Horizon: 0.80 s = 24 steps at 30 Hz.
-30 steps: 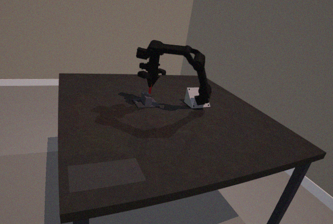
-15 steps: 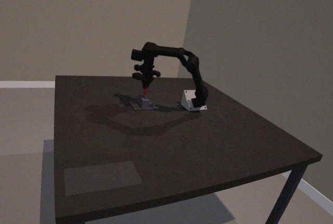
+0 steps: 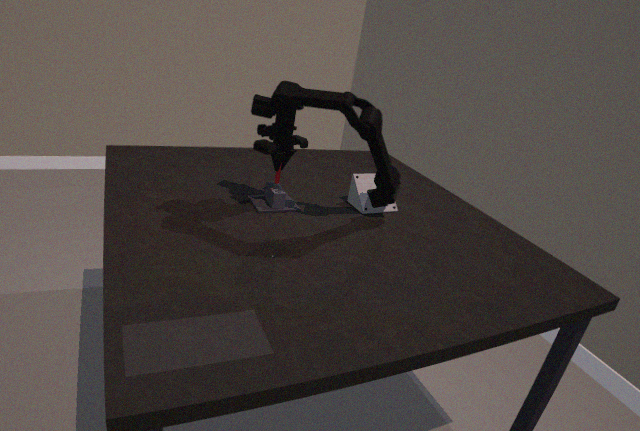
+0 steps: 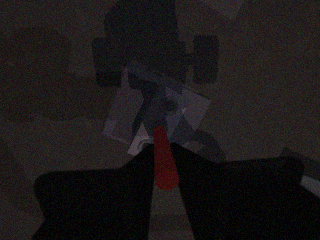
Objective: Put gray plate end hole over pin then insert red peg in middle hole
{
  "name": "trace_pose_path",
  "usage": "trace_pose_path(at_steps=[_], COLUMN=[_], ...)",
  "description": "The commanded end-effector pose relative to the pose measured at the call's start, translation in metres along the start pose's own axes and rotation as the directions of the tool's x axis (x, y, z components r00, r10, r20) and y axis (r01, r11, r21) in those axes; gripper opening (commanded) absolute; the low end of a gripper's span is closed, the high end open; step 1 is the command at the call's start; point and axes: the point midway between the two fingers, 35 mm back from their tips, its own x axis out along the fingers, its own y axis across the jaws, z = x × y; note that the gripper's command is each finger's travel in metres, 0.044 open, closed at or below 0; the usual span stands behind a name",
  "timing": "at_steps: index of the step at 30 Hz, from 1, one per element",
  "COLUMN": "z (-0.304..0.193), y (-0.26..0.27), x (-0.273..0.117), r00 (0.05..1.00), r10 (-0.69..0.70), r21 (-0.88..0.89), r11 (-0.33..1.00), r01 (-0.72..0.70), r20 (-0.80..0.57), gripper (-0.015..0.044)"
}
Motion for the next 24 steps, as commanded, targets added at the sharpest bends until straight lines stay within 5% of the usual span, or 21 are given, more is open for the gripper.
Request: trace_pose_path(at_steps=[1,24], z=[0.0003,0.0012], y=[0.0,0.0016], x=[-0.0007,-0.0005], r00=[1.0,1.0], r10=[-0.002,-0.002], r21=[-0.005,-0.005], r11=[1.0,1.0], r01=[0.002,0.002], r20=[0.002,0.002], gripper=[0.0,0.0])
